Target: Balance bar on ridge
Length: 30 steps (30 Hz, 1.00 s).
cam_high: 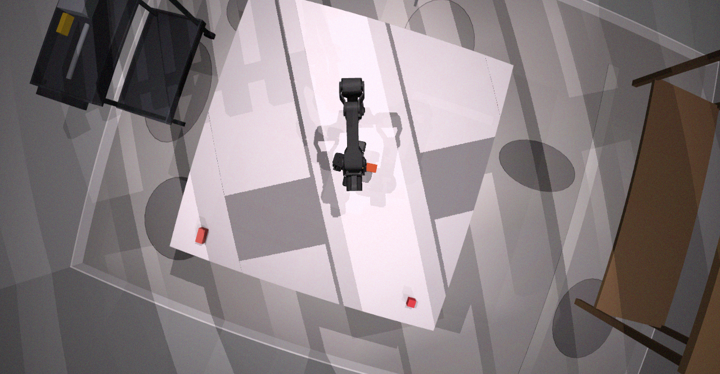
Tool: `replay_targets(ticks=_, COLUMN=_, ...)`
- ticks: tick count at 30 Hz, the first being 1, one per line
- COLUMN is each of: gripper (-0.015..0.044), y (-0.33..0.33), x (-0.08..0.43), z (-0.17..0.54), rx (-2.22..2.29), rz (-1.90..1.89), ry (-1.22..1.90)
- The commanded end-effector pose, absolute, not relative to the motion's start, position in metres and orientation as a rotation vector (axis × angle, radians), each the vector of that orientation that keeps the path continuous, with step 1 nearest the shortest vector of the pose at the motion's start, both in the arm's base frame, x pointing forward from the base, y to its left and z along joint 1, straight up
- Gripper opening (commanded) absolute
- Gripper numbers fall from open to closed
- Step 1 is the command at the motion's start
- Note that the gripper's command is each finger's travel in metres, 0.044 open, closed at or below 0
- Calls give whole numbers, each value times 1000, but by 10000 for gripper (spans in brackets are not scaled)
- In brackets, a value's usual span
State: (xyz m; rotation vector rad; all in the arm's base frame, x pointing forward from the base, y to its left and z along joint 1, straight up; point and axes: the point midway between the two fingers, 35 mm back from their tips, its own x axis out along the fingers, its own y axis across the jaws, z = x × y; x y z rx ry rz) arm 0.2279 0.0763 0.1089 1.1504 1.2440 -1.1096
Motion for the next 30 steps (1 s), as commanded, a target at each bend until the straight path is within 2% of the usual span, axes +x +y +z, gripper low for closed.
replay_targets(ticks=1, gripper=185, y=76, x=228, z=109, rx=1150, rz=-1110, ry=1244)
replay_targets(ticks=9, gripper=185, y=76, x=228, z=109, rx=1150, rz=-1110, ry=1244)
replay_targets(ticks=19, gripper=440, y=76, x=228, z=109, rx=1150, rz=-1110, ry=1244)
replay_targets(ticks=23, gripper=440, y=77, x=229, z=116, rx=1150, rz=-1110, ry=1244)
replay_targets(ticks=30, gripper=440, y=76, x=228, z=193, rx=1151, rz=-1109, ry=1244)
